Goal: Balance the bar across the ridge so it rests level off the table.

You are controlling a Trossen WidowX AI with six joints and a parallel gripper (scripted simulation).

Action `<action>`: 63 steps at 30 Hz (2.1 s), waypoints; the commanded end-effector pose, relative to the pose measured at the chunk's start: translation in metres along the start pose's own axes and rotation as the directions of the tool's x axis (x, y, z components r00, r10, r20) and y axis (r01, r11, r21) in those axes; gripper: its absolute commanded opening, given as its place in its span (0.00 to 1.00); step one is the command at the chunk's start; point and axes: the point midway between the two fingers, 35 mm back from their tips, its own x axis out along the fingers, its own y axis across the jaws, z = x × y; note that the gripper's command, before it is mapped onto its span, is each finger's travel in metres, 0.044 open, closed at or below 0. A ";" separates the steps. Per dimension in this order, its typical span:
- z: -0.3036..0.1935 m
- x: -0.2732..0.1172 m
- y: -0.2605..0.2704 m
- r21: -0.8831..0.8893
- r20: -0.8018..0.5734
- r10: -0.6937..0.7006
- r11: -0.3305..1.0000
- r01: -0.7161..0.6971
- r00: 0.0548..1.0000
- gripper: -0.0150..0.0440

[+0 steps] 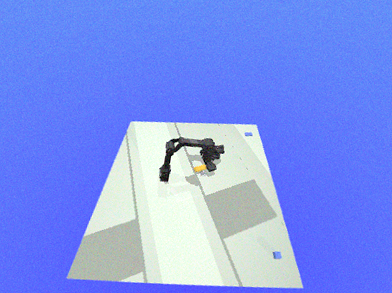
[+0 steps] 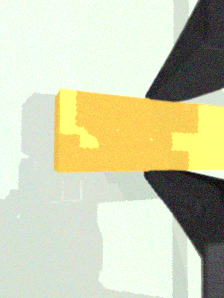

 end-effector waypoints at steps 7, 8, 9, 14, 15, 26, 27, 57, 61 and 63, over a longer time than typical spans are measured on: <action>-0.001 0.016 0.001 -0.001 0.002 0.003 1.000 -0.003 1.000 0.25; -0.001 0.017 0.001 -0.001 0.002 0.003 1.000 -0.003 1.000 0.25; -0.001 0.019 0.001 -0.001 0.002 0.003 1.000 -0.003 1.000 0.25; -0.002 0.026 0.002 -0.002 0.002 0.003 1.000 -0.003 1.000 0.25; -0.002 0.026 0.002 -0.002 0.002 0.003 1.000 -0.003 1.000 0.25; -0.002 0.025 0.002 -0.002 0.002 0.003 1.000 -0.003 1.000 0.25; -0.002 0.025 0.002 -0.002 0.002 0.003 1.000 -0.003 1.000 0.25; -0.002 0.027 0.002 -0.002 0.002 0.003 1.000 -0.003 1.000 0.25; -0.002 0.028 0.002 -0.002 0.002 0.003 1.000 -0.003 1.000 0.25; -0.002 0.028 0.002 -0.002 0.002 0.003 1.000 -0.003 1.000 0.25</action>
